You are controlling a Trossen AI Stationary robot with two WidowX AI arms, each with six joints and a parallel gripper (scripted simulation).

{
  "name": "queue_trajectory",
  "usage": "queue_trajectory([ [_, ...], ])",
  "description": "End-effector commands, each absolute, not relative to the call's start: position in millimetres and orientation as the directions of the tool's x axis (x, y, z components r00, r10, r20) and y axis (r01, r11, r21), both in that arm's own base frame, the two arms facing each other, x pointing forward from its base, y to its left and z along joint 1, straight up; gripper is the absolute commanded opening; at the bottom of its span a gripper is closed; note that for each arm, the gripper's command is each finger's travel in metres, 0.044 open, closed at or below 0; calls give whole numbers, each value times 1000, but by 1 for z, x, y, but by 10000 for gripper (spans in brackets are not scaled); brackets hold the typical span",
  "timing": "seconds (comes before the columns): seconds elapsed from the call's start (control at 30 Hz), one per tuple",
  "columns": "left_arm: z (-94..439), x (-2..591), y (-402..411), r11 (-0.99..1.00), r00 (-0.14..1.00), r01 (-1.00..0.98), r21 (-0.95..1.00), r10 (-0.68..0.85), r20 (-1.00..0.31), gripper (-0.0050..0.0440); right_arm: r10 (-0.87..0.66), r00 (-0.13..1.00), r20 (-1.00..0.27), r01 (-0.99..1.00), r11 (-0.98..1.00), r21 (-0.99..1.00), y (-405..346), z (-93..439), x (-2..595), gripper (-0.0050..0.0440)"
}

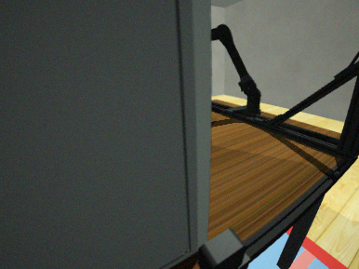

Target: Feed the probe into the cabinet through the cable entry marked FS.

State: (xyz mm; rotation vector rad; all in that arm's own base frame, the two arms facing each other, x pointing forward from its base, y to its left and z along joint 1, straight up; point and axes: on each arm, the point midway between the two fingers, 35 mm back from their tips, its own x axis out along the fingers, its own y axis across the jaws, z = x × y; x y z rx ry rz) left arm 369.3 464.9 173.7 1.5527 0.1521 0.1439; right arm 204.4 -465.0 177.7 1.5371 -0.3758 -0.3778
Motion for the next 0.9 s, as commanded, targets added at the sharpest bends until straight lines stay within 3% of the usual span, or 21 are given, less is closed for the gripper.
queue_trajectory([
  [0.0, 173, 369, 466, 15, 981, 5, 1000, 193, -8, 440, -465, 885, 0, 0, 0, 1000, -466, 178, 204, 0],
  [0.87, 176, 362, 473, 46, 973, 5, 999, 230, -15, 440, -465, 885, 0, 0, 0, 1000, -466, 178, 204, 0],
])
